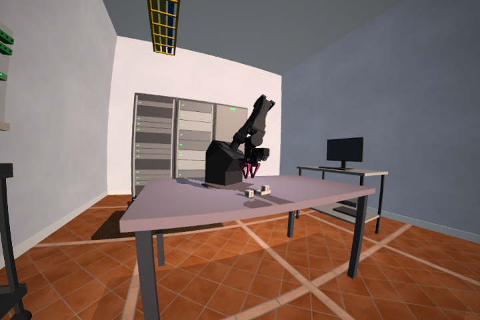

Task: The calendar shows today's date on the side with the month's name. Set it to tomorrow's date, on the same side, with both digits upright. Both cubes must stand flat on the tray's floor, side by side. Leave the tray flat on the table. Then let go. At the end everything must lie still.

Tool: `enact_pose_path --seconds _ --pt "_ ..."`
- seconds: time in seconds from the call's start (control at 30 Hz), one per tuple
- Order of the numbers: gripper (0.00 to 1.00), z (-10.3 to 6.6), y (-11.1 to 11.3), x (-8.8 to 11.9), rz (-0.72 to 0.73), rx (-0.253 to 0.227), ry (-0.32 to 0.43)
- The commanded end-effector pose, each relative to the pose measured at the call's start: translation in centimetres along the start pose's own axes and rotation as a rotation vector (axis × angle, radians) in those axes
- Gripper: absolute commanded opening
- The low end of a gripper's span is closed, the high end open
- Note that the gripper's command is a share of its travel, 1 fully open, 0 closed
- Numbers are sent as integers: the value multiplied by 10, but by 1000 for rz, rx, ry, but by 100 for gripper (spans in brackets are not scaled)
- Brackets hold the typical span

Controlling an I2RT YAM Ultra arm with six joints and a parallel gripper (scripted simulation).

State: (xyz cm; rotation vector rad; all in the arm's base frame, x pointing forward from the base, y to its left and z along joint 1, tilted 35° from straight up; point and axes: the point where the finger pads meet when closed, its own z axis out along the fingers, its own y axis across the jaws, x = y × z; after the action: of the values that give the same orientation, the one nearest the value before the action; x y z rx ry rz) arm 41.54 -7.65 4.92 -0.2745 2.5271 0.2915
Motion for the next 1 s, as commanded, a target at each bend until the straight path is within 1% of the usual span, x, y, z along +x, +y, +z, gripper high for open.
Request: enact_pose_path --seconds 0.0,0.1,0.13,0.8,0.97 --pt "47 -18 -3 -7 -5 0 -14" --pt "47 -19 -3 -7 -5 0 -14" --pt "100 -19 -3 -7 -5 0 -14" --pt "100 -19 -3 -8 -3 1 -17" --pt "100 -18 -3 -7 29 0 -15"
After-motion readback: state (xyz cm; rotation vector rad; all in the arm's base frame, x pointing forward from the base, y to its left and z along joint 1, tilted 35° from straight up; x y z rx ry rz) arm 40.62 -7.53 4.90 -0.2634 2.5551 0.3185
